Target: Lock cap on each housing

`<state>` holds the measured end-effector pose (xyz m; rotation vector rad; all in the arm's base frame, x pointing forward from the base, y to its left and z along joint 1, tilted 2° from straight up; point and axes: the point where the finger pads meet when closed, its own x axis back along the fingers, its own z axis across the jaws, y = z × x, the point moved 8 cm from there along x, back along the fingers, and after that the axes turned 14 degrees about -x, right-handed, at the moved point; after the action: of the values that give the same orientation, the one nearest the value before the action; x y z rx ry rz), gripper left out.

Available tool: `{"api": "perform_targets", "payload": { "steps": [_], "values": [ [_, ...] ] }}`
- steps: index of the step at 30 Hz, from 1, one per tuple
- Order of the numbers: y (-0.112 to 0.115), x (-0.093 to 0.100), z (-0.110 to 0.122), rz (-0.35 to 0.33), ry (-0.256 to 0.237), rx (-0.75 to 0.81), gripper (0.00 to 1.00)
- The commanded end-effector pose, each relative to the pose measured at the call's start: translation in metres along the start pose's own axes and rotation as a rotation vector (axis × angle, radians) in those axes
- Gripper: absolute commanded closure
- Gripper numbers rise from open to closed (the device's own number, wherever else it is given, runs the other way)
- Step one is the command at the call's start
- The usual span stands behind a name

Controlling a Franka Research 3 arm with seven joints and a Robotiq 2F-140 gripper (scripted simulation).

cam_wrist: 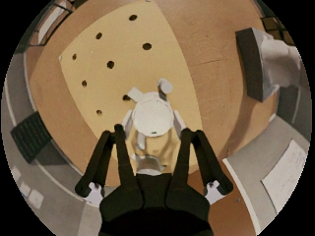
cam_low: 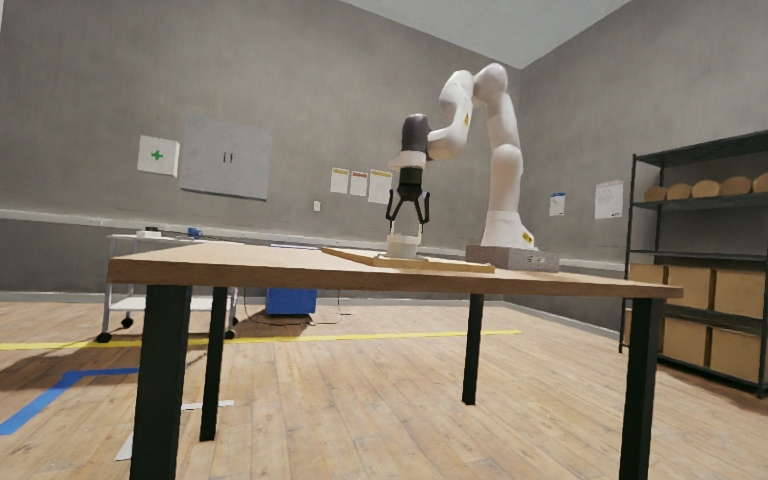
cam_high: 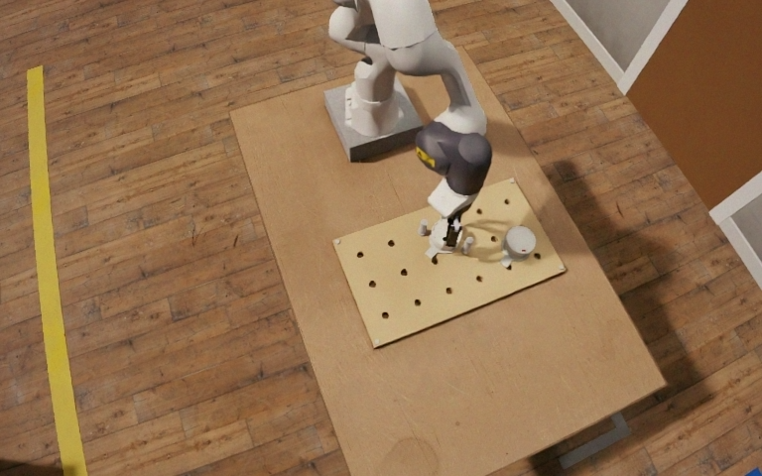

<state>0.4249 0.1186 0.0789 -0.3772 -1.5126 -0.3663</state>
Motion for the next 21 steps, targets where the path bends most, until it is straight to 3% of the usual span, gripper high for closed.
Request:
{"api": "perform_targets", "payload": {
  "steps": [1,21],
  "values": [
    [-0.001,-0.001,0.004,0.001,0.002,0.006,0.90],
    [0.003,-0.001,0.026,0.001,0.002,0.006,0.90]
  ]
}}
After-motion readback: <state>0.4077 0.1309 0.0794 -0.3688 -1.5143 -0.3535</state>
